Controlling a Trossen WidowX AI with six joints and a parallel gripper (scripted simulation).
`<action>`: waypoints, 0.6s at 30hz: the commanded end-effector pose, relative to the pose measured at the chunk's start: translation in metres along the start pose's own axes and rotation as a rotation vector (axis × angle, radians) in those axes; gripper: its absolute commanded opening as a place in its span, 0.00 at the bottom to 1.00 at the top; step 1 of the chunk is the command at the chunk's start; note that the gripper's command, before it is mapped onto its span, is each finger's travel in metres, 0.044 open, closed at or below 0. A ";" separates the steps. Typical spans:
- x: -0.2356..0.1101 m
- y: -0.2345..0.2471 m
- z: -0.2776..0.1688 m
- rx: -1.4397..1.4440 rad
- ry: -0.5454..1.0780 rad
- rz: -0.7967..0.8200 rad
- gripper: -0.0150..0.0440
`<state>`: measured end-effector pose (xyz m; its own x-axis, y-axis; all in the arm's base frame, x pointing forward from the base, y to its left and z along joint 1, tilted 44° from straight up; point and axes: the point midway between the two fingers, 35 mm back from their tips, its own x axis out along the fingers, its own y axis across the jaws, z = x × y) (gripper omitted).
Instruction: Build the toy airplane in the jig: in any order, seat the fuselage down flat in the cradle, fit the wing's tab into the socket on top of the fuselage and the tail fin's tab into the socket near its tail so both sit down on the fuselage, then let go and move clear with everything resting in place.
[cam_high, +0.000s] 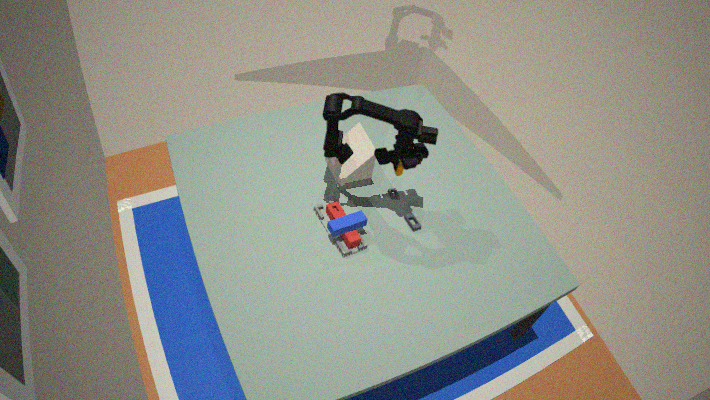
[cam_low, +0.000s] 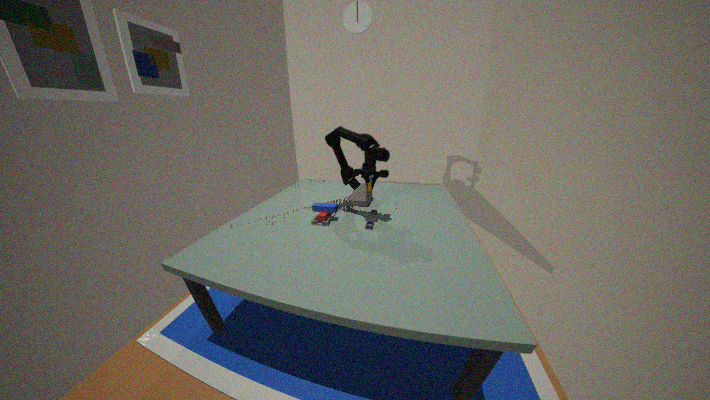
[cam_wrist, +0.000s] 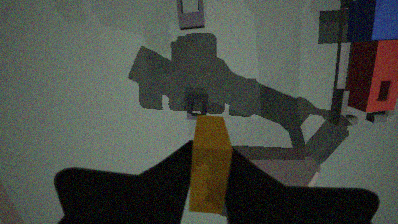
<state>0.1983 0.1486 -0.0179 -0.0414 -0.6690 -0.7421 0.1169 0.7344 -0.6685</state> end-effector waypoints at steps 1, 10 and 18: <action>-0.001 -0.011 0.007 -0.012 -0.002 0.005 0.25; 0.001 -0.037 0.023 -0.037 -0.003 0.019 0.25; 0.004 -0.062 0.035 -0.057 -0.006 0.027 0.25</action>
<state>0.2230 0.1044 0.0161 -0.0365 -0.6493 -0.7597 0.0699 0.7567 -0.6500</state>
